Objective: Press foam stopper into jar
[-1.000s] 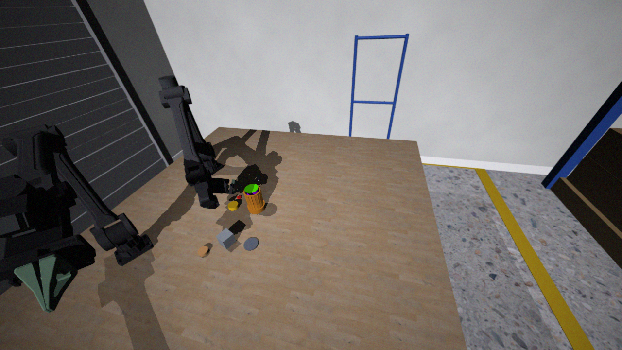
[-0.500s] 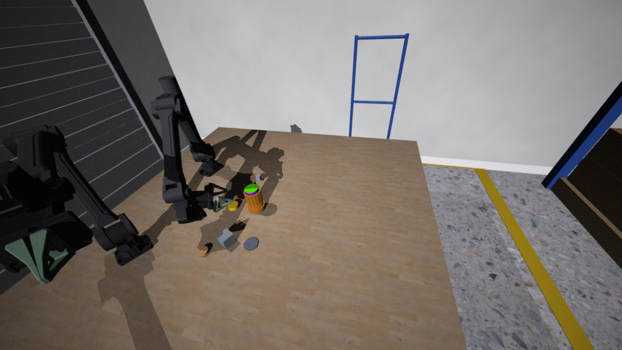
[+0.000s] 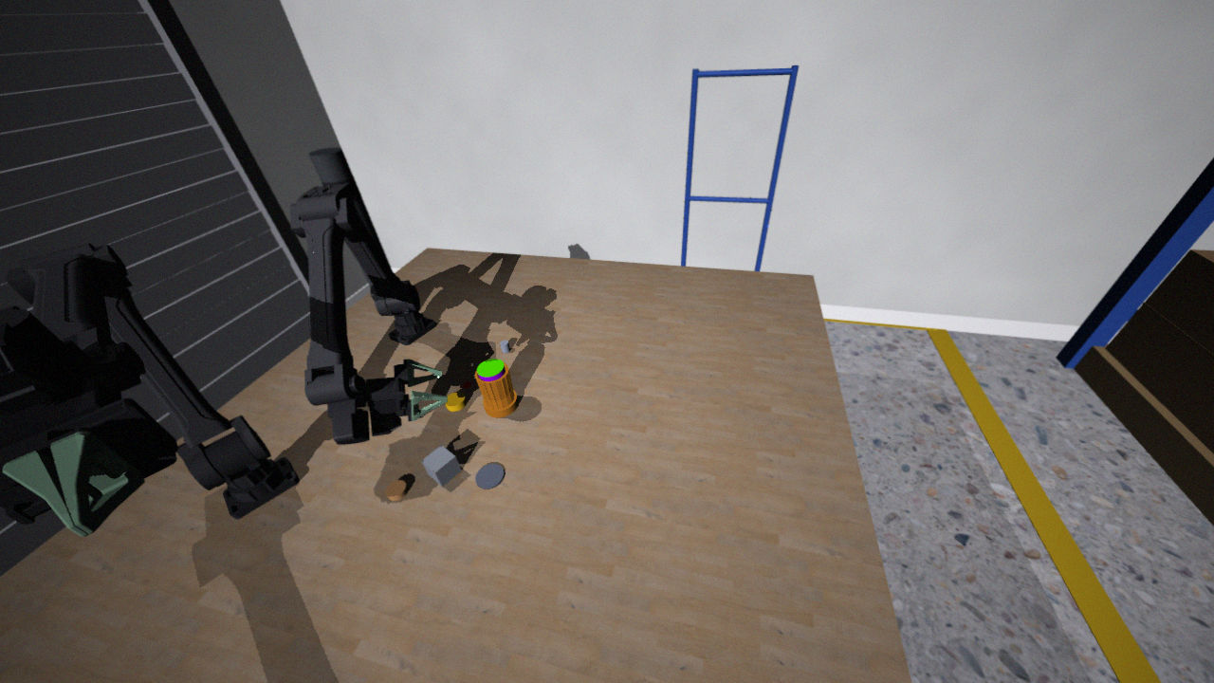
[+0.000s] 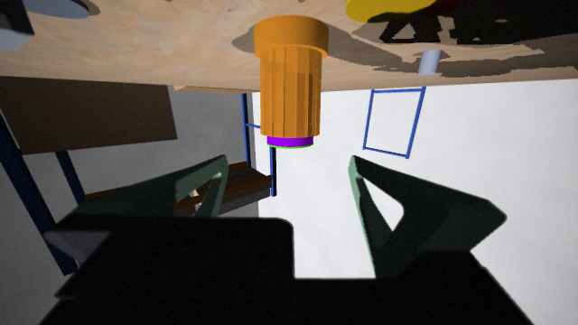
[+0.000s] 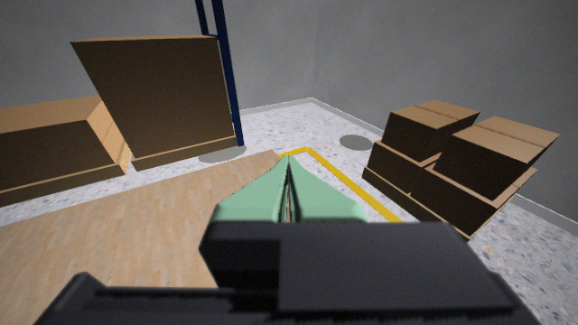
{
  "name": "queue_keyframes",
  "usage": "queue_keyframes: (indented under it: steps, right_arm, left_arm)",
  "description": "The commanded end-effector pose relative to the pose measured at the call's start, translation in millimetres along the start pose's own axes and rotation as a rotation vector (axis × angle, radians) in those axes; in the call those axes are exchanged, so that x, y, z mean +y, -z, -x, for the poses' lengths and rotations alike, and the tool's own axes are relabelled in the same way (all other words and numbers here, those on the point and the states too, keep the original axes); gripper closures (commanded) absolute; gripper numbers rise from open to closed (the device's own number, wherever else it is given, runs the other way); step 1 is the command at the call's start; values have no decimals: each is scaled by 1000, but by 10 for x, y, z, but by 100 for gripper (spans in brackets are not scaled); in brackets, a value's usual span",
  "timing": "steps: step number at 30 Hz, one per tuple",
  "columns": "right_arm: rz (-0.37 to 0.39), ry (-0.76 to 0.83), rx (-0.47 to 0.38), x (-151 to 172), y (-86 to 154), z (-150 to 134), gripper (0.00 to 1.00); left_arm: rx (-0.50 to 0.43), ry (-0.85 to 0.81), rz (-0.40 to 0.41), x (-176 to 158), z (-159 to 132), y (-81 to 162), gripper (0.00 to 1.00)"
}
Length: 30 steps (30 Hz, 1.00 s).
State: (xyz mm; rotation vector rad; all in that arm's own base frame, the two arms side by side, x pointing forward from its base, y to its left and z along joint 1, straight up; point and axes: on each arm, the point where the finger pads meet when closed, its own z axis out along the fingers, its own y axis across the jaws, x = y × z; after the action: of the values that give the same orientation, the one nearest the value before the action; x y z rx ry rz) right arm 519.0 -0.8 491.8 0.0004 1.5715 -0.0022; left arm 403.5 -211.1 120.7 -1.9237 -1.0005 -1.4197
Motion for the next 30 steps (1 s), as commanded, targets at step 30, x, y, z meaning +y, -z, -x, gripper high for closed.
queue_keyframes:
  steps: [30]
  right_arm:
    - [8,-3,-57,34,31,324,100]
  left_arm:
    - [-1,24,5,-11,-123,-410,2]
